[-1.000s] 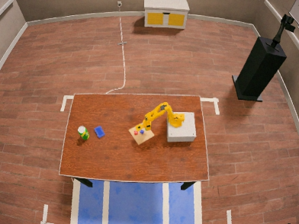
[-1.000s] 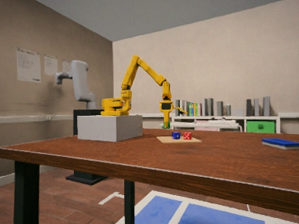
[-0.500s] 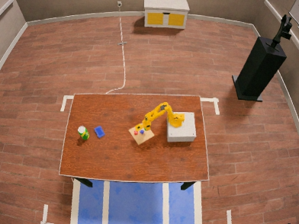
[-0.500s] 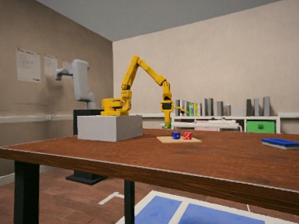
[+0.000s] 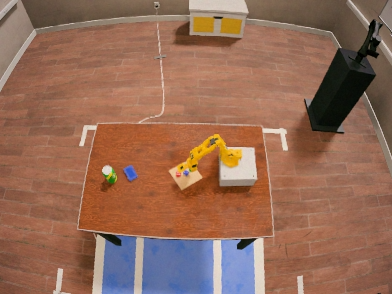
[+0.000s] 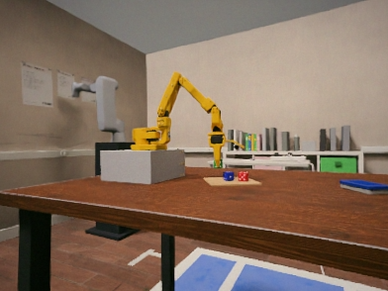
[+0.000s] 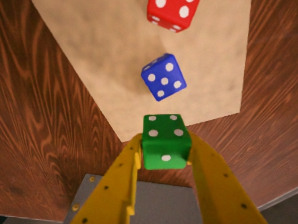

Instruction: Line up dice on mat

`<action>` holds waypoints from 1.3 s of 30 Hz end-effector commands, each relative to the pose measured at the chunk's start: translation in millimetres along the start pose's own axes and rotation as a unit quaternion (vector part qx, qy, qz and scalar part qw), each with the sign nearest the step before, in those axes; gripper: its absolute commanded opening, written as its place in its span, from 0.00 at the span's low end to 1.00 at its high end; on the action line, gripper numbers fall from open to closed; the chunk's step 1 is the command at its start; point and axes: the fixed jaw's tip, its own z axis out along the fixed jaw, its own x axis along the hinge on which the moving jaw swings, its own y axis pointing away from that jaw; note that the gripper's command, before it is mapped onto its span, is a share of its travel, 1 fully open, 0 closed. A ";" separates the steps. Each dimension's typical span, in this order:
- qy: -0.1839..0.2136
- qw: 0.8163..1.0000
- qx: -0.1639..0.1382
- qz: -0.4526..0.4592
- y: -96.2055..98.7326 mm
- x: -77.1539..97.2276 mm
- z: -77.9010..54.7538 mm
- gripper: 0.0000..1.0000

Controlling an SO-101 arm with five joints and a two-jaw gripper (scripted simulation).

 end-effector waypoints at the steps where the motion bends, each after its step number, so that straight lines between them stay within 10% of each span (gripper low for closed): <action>1: 0.008 1.000 -0.001 -0.001 -1.2 4.1 5.2 0.00; 39: 0.008 1.000 -0.001 -0.001 -1.2 4.3 17.5 0.00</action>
